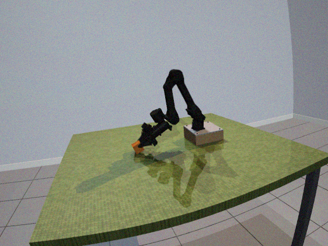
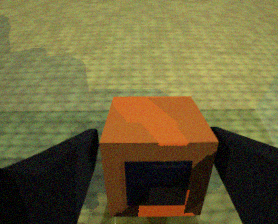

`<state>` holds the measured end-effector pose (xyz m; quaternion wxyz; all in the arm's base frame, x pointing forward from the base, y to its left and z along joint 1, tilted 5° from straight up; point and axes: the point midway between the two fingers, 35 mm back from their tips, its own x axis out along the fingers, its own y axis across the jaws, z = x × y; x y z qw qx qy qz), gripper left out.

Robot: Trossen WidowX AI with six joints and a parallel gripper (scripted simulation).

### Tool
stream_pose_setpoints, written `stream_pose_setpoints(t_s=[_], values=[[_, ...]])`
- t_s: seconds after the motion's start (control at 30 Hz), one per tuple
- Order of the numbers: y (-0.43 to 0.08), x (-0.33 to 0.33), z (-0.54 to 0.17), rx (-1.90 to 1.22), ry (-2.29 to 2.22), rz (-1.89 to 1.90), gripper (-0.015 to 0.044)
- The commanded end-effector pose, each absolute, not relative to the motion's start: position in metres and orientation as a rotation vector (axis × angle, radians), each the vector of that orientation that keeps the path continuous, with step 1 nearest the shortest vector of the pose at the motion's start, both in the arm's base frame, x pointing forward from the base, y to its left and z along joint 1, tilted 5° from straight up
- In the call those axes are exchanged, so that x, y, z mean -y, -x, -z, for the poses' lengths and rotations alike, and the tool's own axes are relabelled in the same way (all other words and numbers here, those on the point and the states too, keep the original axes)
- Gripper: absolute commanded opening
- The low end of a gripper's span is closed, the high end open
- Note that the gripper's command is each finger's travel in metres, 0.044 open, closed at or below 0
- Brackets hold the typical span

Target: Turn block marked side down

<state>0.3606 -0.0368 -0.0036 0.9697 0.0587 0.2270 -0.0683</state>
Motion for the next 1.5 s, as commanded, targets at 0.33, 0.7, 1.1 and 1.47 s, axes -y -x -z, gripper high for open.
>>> stream_pose_setpoints(t_s=[0.33, 0.7, 1.1, 1.47], values=[[-0.36, 0.037, 0.004, -0.46, -0.121, 0.142, 0.044], [-0.36, 0.037, 0.004, -0.46, -0.121, 0.142, 0.044], [-0.36, 0.037, 0.004, -0.46, -0.121, 0.142, 0.044], [-0.37, 0.041, -0.015, -0.726, -0.133, 0.128, 0.044]])
